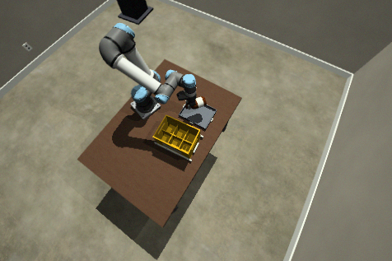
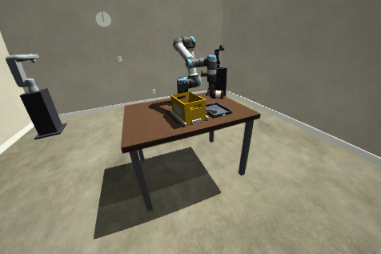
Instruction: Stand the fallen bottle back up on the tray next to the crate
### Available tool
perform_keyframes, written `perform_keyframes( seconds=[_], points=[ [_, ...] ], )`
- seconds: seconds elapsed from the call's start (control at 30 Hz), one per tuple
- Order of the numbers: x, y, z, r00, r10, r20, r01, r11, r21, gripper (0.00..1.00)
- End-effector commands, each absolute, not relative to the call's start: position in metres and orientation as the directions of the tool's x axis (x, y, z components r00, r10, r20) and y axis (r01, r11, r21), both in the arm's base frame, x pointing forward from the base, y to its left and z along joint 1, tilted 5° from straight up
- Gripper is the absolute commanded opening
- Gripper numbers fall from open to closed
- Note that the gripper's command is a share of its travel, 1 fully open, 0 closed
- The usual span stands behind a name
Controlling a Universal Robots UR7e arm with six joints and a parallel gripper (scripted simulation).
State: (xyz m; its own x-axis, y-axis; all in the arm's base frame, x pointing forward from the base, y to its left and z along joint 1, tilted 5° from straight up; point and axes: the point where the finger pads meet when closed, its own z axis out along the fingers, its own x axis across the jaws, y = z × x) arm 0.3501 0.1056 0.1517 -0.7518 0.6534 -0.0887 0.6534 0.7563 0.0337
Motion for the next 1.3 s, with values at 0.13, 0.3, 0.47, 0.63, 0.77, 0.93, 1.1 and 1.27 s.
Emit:
perform_keyframes(
  seconds=[0.13, 0.3, 0.47, 0.63, 0.77, 0.93, 1.1, 1.27],
  points=[
    [0.349, 0.107, 0.171, -0.752, 0.653, -0.092, 0.653, 0.757, 0.036, 0.00],
    [0.349, 0.107, 0.175, -0.752, 0.653, -0.092, 0.653, 0.757, 0.036, 0.00],
    [0.348, 0.107, 0.182, -0.752, 0.653, -0.092, 0.653, 0.757, 0.036, 0.00],
    [0.348, 0.107, 0.188, -0.752, 0.653, -0.092, 0.653, 0.757, 0.036, 0.00],
    [0.347, 0.107, 0.192, -0.752, 0.653, -0.092, 0.653, 0.757, 0.036, 0.00],
    [0.347, 0.107, 0.194, -0.752, 0.653, -0.092, 0.653, 0.757, 0.036, 0.00],
    [0.347, 0.107, 0.198, -0.752, 0.653, -0.092, 0.653, 0.757, 0.036, 0.00],
    [0.347, 0.107, 0.200, -0.752, 0.653, -0.092, 0.653, 0.757, 0.036, 0.00]
  ],
)
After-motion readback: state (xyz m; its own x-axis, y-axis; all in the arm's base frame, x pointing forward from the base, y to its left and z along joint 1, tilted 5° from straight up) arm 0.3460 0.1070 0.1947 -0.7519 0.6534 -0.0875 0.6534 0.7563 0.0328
